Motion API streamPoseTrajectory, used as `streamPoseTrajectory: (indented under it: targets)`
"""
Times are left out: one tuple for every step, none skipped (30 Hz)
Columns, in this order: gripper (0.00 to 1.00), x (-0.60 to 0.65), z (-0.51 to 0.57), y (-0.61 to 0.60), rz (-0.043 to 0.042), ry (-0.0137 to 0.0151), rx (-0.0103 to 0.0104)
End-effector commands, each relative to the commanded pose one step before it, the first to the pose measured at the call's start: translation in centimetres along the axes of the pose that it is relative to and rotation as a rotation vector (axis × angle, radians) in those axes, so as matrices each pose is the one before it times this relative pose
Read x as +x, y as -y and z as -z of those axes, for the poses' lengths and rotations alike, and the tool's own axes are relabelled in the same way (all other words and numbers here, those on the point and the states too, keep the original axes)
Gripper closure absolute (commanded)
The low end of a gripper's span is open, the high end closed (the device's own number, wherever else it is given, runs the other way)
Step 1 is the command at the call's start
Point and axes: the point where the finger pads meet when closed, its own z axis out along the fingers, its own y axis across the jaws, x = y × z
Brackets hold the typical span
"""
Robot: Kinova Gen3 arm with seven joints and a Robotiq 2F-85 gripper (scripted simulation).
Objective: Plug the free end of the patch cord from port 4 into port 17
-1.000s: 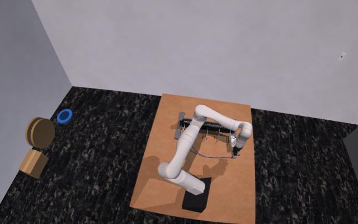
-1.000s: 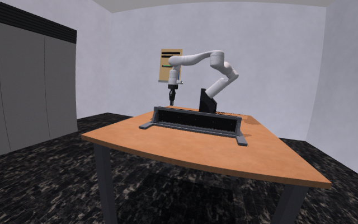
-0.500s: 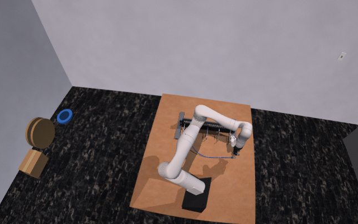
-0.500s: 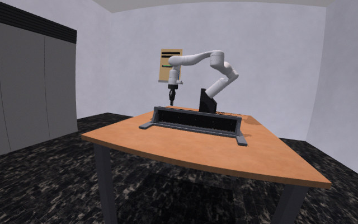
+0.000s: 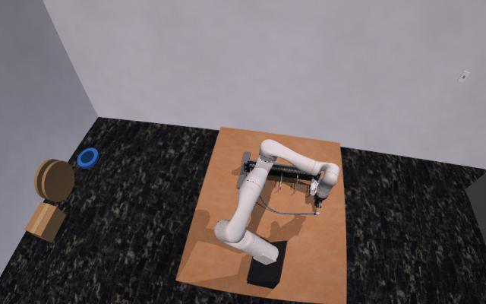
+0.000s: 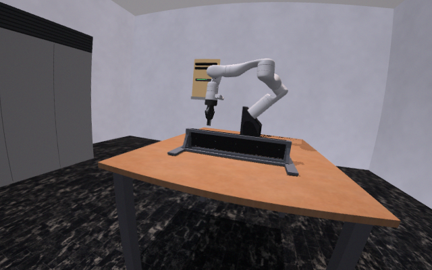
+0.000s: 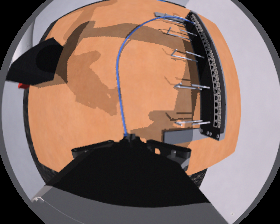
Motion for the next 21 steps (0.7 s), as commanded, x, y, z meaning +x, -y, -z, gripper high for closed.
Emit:
streamPoseTrajectory:
  targets:
    - [1.00,1.197,0.985,-1.435,-0.05642,0.02216,-0.02559]
    - [1.00,0.417,0.252,-0.333,-0.02143,0.00318,-0.00868]
    - [1.00,0.454,0.264,-0.340,-0.02272,0.00304,-0.00934]
    - [1.00,0.492,0.274,-0.343,-0.02399,0.00282,-0.01000]
    - [1.00,0.531,0.284,-0.342,-0.02522,0.00254,-0.01065]
    - [1.00,0.570,0.293,-0.337,-0.02642,0.00218,-0.01128]
    - [1.00,0.610,0.301,-0.328,-0.02758,0.00174,-0.01188]
    - [1.00,0.648,0.308,-0.315,-0.02869,0.00123,-0.01245]
    - [1.00,0.000,0.000,0.000,0.00000,0.00000,0.00000]
    - [1.00,0.000,0.000,0.000,0.00000,0.00000,0.00000]
    - [1.00,0.686,0.313,-0.298,-0.02975,0.00065,-0.01298]
    - [1.00,0.723,0.318,-0.276,-0.03077,-0.00001,-0.01346]
    - [1.00,0.758,0.322,-0.250,-0.03173,-0.00073,-0.01387]
    - [1.00,0.793,0.327,-0.222,-0.03258,-0.00154,-0.01429]
    - [1.00,0.978,0.429,-0.324,-0.03084,-0.00373,-0.01736]
    - [1.00,0.901,0.360,-0.189,-0.03342,-0.00377,-0.01559]
    - [1.00,0.841,0.315,-0.096,-0.03419,-0.00401,-0.01429]
    - [1.00,0.778,0.282,-0.039,-0.03251,-0.00432,-0.01300]
    - [1.00,0.789,0.281,-0.001,-0.03300,-0.00507,-0.01295]
    - [1.00,0.789,0.277,0.039,-0.03321,-0.00575,-0.01272]
    - [1.00,0.787,0.274,0.078,-0.03343,-0.00643,-0.01245]
